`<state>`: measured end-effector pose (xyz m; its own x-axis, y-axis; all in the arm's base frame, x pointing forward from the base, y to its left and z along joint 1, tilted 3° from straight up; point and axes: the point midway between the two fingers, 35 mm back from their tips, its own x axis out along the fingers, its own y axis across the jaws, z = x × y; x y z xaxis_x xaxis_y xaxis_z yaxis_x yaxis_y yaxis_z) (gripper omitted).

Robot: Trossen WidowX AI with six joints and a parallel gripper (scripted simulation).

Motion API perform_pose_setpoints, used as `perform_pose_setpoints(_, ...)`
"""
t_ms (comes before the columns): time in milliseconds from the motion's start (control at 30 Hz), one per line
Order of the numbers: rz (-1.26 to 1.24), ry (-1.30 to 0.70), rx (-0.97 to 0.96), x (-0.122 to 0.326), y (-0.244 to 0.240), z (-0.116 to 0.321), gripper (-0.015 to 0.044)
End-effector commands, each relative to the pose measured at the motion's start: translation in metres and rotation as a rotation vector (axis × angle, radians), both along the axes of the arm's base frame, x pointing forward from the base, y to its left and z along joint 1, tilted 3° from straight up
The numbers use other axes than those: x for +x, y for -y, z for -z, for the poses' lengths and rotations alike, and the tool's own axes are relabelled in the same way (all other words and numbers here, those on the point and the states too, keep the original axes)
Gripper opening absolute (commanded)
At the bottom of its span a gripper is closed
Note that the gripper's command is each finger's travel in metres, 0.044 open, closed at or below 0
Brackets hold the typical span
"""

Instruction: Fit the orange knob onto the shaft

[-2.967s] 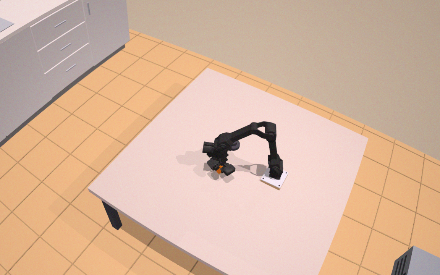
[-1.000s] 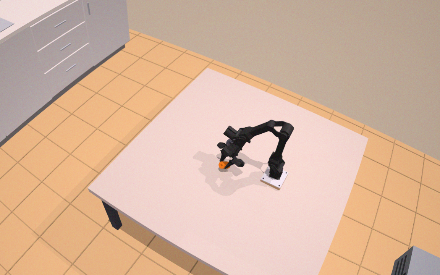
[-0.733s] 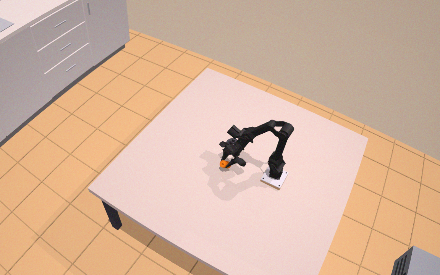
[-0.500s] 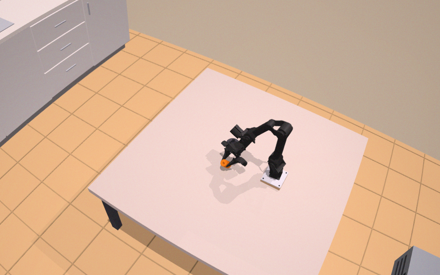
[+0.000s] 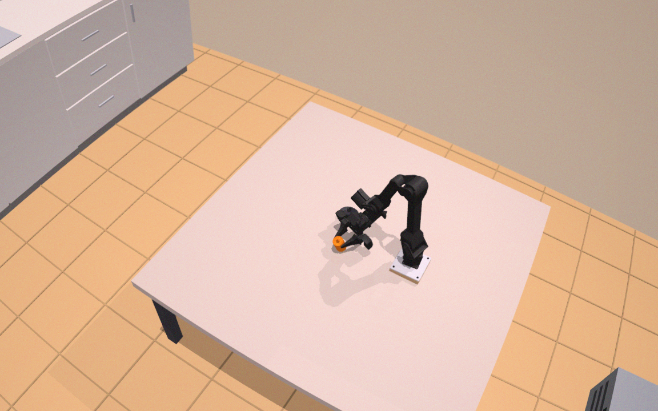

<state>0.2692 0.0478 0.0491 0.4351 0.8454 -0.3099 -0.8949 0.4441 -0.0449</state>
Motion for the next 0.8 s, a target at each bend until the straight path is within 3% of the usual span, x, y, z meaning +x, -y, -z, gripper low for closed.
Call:
perform_pose_setpoints(0, -0.003, 0.029, 0.070, -0.0031, 0.0034, 0.0034, 0.0179)
perform_pose_setpoints(267, -0.003, 0.027, 0.065, -0.0044, 0.0059, 0.0033, 0.0179)
perform_pose_setpoints(367, -0.005, 0.032, 0.084, -0.0040, 0.0045, 0.0035, 0.0258)
perform_pose_setpoints(767, -0.005, 0.032, 0.084, -0.0040, 0.0045, 0.0035, 0.0260)
